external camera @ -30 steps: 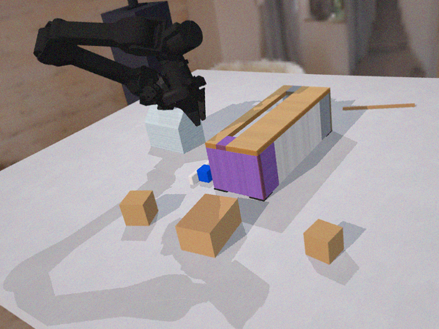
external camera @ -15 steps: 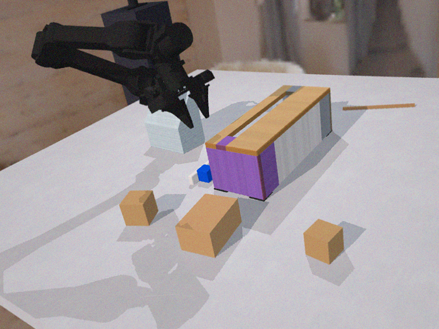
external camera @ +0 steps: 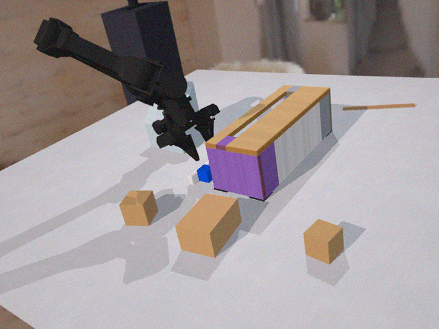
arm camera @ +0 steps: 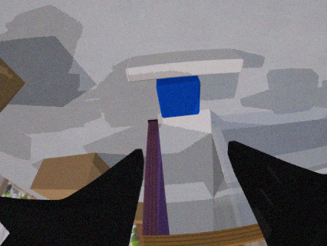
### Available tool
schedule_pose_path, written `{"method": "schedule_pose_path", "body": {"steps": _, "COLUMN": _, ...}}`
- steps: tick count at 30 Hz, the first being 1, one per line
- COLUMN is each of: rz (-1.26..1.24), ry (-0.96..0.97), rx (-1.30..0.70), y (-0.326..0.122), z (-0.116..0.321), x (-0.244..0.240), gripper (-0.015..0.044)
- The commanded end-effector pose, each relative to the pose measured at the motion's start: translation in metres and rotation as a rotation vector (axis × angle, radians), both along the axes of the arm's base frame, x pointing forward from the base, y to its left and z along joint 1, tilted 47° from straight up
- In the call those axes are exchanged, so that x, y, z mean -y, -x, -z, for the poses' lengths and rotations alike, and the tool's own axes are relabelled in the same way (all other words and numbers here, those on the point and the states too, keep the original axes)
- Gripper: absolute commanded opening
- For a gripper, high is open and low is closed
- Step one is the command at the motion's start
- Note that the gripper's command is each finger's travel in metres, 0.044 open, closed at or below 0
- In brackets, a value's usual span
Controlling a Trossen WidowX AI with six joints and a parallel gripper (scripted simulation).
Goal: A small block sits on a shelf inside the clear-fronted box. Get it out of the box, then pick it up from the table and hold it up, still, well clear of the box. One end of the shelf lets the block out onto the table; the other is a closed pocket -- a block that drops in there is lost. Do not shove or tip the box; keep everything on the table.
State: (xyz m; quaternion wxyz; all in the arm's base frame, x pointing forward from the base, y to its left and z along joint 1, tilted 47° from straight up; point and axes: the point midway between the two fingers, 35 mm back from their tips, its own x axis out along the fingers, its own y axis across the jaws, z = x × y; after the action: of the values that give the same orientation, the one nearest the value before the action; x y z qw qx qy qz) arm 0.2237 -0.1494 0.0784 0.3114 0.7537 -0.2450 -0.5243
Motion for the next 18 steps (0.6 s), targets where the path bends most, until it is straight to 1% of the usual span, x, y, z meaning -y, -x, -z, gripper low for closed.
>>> {"method": "schedule_pose_path", "body": {"steps": 1, "rz": -0.011, "ry": -0.001, "rx": -0.002, "y": 0.001, "z": 0.006, "x": 0.003, "gripper": 0.0285}}
{"method": "schedule_pose_path", "body": {"steps": 18, "rz": -0.009, "ry": -0.004, "rx": -0.003, "y": -0.001, "z": 0.024, "x": 0.024, "gripper": 0.0285}}
